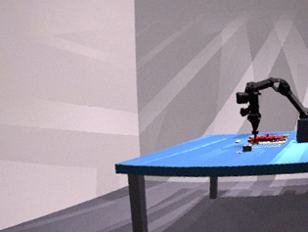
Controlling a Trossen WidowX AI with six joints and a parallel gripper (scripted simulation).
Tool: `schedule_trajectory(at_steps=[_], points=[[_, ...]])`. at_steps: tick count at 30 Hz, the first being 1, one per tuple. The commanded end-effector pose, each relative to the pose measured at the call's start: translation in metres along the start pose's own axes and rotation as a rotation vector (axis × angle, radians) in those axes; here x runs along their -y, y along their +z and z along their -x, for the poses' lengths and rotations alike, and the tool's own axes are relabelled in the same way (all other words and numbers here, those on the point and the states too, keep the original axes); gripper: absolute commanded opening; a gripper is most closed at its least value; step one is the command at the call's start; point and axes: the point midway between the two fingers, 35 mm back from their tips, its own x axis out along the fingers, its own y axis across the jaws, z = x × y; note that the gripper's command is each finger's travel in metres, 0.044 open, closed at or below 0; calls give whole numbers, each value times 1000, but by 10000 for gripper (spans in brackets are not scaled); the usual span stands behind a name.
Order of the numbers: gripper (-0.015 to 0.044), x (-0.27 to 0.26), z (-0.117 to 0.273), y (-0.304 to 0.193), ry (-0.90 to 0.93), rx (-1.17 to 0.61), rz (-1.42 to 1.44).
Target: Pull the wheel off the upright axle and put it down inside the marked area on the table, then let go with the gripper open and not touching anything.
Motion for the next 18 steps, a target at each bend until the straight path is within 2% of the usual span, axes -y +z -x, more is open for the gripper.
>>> schedule_trajectory(at_steps=[1,18], points=[[0,0,1,0,4,-2,-6],[0,0,7,0,4,-1,-6]])
